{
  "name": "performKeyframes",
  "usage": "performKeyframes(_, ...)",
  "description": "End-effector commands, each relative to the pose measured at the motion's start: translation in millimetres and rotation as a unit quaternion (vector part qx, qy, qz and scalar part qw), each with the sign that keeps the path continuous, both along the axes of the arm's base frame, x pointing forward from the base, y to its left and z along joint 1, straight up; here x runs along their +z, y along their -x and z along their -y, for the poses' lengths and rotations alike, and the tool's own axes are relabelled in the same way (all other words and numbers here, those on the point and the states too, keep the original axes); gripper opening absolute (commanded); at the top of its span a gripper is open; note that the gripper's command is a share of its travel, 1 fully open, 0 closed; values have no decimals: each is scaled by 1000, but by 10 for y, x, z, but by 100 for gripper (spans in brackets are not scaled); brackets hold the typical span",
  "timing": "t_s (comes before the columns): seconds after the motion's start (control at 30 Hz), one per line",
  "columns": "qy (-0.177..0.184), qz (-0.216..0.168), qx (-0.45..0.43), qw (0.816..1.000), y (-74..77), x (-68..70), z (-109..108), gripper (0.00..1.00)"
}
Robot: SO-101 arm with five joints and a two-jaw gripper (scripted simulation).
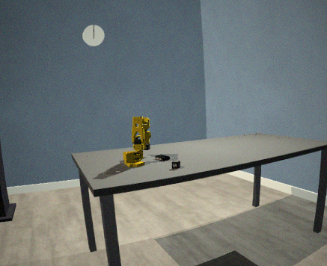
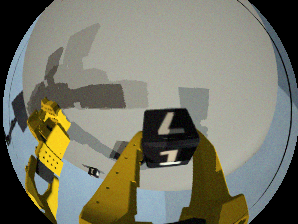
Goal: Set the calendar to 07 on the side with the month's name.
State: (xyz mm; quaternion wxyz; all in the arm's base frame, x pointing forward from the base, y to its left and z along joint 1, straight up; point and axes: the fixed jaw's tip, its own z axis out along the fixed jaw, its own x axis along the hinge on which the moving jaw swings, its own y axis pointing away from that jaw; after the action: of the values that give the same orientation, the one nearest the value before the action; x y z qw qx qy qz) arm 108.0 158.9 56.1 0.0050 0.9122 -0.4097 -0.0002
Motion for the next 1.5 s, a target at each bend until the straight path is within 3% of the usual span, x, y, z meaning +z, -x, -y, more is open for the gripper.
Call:
performKeyframes(0.0,-26,17,8,999,-36,77,-77,0)
performKeyframes(1.47,-26,17,8,999,-40,-84,-83,0)
